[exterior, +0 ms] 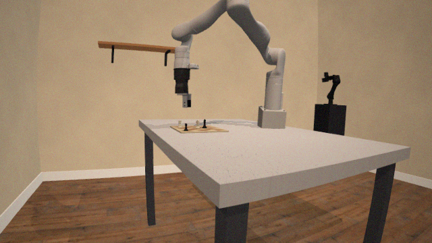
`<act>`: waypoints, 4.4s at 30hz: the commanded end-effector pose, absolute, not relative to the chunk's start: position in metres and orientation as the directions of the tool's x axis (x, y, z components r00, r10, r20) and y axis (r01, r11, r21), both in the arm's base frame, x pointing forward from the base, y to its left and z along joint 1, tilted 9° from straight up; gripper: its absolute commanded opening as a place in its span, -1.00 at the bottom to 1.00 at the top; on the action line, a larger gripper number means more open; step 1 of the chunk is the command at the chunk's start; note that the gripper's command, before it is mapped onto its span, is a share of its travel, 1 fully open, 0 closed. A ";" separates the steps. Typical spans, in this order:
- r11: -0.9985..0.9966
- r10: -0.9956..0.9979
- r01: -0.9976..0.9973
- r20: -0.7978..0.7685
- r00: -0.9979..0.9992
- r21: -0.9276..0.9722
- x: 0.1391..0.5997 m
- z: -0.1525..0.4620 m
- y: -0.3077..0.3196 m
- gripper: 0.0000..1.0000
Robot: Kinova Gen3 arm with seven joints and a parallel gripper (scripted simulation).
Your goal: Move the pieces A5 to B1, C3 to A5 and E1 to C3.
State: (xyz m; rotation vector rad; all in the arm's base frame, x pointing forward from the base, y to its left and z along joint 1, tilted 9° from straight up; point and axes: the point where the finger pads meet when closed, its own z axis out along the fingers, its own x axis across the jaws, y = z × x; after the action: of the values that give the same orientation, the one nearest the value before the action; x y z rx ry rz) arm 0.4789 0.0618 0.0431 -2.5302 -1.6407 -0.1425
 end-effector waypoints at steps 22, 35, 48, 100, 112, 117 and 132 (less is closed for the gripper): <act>-0.904 0.399 0.403 0.056 0.915 -0.140 0.452 0.041 0.076 1.00; -0.981 -0.121 -0.123 -0.020 0.992 -0.150 0.442 0.042 0.080 1.00; -0.856 -0.494 -0.498 -0.067 0.867 -0.138 0.436 0.043 0.079 1.00; -0.463 -0.873 -0.880 -0.117 0.474 -0.107 0.426 0.046 0.074 0.51; -0.463 -0.873 -0.880 -0.117 0.474 -0.107 0.426 0.046 0.074 0.51; -0.463 -0.873 -0.880 -0.117 0.474 -0.107 0.426 0.046 0.074 0.51; -0.463 -0.873 -0.880 -0.117 0.474 -0.107 0.426 0.046 0.074 0.51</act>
State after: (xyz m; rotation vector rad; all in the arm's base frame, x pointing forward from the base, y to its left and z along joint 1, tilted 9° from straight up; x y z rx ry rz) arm 0.4258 0.0737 0.0455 -2.5643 1.5364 0.0698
